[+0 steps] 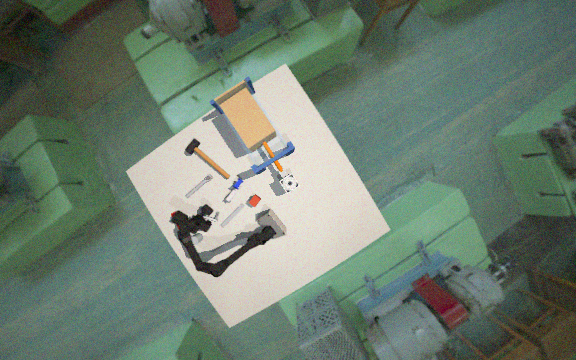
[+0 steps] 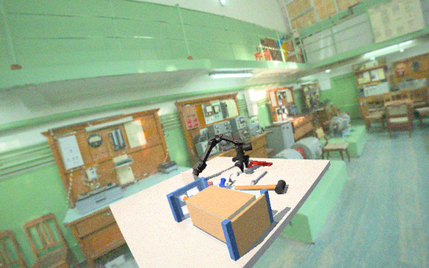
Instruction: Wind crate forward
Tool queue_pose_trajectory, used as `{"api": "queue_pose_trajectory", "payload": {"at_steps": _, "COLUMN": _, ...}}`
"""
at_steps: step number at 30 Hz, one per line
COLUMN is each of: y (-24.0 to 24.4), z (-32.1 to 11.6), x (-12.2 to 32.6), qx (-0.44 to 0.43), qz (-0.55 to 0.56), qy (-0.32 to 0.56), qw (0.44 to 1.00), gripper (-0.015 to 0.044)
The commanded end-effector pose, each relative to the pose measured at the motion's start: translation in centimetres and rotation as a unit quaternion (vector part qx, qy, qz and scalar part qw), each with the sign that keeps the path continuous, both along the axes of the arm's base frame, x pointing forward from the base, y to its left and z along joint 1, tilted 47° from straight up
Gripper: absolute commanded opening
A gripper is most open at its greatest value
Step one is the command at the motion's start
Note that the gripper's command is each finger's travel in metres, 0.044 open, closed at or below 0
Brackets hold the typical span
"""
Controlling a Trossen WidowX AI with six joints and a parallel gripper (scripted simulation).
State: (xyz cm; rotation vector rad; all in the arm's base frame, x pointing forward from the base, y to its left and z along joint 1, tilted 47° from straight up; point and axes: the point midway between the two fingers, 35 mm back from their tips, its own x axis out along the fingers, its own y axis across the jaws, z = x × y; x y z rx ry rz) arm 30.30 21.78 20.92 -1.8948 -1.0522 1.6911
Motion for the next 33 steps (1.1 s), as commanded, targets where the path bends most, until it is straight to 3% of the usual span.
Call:
{"api": "queue_pose_trajectory", "payload": {"at_steps": 1, "y": -0.05, "z": -0.09, "x": 0.05, "qx": -0.003, "qz": 0.0, "qy": 0.0, "qw": 1.0, "gripper": 0.0406}}
{"api": "queue_pose_trajectory", "payload": {"at_steps": 33, "y": -0.05, "z": -0.09, "x": 0.05, "qx": -0.003, "qz": 0.0, "qy": 0.0, "qw": 1.0, "gripper": 0.0193}}
